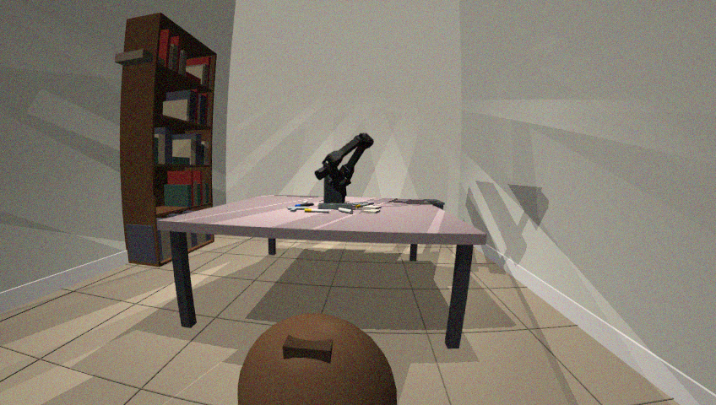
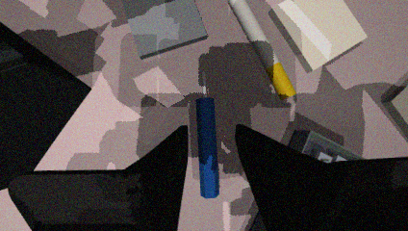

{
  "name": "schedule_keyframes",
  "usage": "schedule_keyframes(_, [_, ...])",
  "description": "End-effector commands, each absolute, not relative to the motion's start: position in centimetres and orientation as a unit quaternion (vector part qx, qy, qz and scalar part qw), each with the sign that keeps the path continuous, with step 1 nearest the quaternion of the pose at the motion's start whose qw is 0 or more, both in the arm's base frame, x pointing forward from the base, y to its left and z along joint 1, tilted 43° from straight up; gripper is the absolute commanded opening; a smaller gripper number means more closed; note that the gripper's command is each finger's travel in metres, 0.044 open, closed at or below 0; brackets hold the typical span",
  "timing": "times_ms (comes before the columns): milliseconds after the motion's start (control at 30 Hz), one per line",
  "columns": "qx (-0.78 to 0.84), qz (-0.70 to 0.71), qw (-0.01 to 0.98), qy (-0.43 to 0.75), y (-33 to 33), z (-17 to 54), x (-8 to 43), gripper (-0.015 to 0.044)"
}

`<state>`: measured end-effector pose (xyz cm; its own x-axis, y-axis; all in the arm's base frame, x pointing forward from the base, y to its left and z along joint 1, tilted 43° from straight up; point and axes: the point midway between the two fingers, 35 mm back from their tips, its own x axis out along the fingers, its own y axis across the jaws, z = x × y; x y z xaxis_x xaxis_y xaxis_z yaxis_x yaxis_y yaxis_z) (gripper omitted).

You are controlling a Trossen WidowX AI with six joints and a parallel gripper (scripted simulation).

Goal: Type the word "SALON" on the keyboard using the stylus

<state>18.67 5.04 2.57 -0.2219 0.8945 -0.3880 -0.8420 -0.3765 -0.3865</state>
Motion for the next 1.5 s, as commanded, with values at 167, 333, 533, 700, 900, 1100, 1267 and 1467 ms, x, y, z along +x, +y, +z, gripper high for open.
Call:
schedule_keyframes(167, [-0.285,0.779,0.554,-0.071,5.3,2.6,18.3,0.0150])
schedule_keyframes(333, [-0.285,0.779,0.554,-0.071,5.7,2.2,18.3,0.0150])
schedule_keyframes(533, [-0.285,0.779,0.554,-0.071,6.0,1.9,18.3,0.0150])
schedule_keyframes(700, [-0.285,0.779,0.554,-0.071,6.3,1.6,18.4,0.0150])
schedule_keyframes(900, [-0.285,0.779,0.554,-0.071,6.6,1.3,18.4,0.0150])
schedule_keyframes(1100, [-0.285,0.779,0.554,-0.071,6.9,1.0,18.5,0.0150])
schedule_keyframes(1267, [-0.285,0.779,0.554,-0.071,7.1,0.7,18.5,0.0150])
schedule_keyframes(1467, [-0.285,0.779,0.554,-0.071,7.5,0.4,18.5,0.0150])
